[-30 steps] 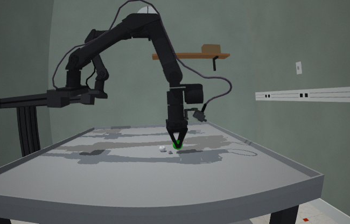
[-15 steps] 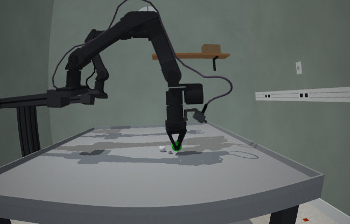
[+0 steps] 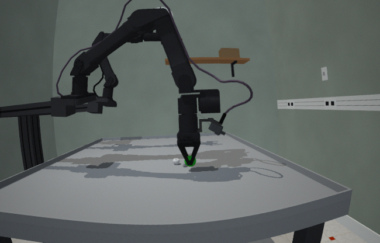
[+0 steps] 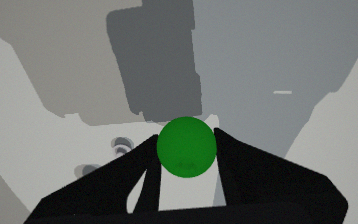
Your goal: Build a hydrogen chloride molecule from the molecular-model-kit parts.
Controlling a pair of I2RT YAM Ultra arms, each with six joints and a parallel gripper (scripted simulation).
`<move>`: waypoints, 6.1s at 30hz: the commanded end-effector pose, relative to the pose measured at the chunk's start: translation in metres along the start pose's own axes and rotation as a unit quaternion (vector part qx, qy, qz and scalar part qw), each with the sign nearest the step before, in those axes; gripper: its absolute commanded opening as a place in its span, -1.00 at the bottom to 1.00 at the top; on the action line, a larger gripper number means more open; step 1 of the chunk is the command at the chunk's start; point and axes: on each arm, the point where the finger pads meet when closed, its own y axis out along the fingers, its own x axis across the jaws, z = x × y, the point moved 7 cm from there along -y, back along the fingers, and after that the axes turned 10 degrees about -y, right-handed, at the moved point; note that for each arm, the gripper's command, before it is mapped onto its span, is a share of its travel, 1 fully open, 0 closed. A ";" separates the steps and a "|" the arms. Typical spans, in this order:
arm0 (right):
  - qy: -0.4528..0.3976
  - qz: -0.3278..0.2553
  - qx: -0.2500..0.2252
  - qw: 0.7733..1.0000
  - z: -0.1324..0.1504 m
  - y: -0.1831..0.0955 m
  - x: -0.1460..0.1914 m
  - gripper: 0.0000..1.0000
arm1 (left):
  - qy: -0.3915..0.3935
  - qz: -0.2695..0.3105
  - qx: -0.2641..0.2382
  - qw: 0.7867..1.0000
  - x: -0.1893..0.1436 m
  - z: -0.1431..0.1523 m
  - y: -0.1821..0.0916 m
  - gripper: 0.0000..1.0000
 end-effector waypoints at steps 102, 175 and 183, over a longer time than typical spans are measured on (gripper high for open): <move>0.311 0.017 -0.031 0.950 0.114 -0.007 -0.185 -1.00 | 0.004 0.009 -0.003 1.000 -0.003 -0.005 -0.008 1.00; 0.310 0.010 -0.023 0.950 0.143 0.011 -0.152 -0.22 | 0.004 0.009 -0.003 1.000 -0.003 -0.005 -0.008 1.00; 0.310 0.008 -0.017 0.951 0.151 0.014 -0.144 -0.22 | 0.004 0.009 -0.003 1.000 -0.003 -0.005 -0.008 1.00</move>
